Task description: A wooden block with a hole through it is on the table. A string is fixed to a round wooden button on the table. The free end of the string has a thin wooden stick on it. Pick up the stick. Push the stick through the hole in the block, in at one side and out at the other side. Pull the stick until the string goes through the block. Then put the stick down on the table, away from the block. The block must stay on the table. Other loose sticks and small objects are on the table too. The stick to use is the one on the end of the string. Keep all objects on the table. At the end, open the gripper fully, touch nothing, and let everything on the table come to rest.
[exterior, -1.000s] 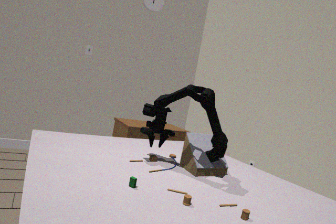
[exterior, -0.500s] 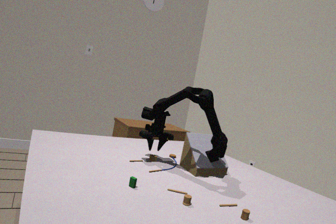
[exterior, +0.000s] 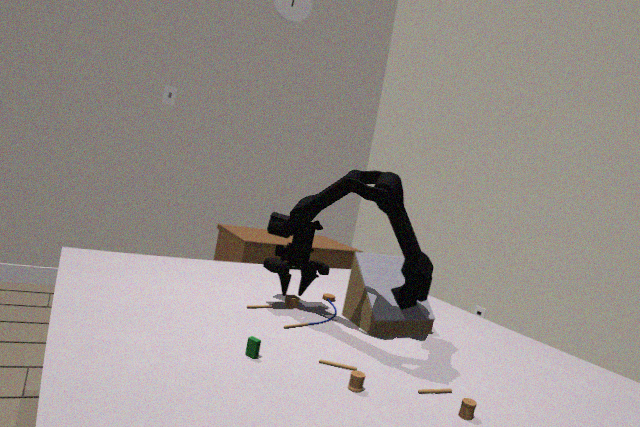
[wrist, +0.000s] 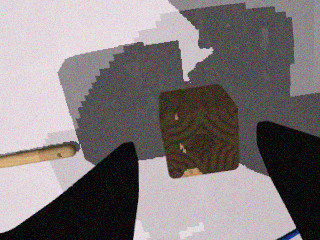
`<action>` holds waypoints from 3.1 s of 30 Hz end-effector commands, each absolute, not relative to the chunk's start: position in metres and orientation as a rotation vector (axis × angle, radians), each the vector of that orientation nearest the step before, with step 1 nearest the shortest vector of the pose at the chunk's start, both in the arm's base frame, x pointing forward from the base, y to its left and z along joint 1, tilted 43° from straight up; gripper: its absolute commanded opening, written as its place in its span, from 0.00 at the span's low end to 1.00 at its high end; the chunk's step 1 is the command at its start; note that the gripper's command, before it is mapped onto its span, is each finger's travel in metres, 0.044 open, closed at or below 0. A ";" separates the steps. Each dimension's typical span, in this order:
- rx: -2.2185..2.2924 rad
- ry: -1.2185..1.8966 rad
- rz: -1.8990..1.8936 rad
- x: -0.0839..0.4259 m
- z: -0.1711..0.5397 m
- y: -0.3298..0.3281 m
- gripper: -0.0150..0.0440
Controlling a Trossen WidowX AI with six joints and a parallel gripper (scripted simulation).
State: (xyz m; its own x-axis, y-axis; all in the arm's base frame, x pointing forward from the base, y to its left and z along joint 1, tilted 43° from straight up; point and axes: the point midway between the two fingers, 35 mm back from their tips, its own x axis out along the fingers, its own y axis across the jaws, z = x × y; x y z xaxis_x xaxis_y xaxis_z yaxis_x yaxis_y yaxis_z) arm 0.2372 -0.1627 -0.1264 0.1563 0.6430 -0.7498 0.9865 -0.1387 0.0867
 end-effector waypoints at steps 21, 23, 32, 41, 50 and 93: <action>1.856 1.553 -0.758 0.238 -0.136 -0.153 0.35; 1.856 1.553 -0.758 0.238 -0.136 -0.153 0.33; 1.856 1.553 -0.758 0.237 -0.134 -0.154 0.25; 1.856 1.554 -0.758 0.236 -0.130 -0.158 0.25; 1.856 1.554 -0.759 0.235 -0.126 -0.162 0.25; 1.399 1.140 -1.214 0.239 -0.114 -0.123 0.25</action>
State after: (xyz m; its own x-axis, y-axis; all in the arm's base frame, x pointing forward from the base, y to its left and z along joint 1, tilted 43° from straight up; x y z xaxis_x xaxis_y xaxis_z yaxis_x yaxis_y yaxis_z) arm 0.2394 -0.1265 -0.1155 0.0827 0.1198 -0.9894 0.9888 -0.1337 0.0665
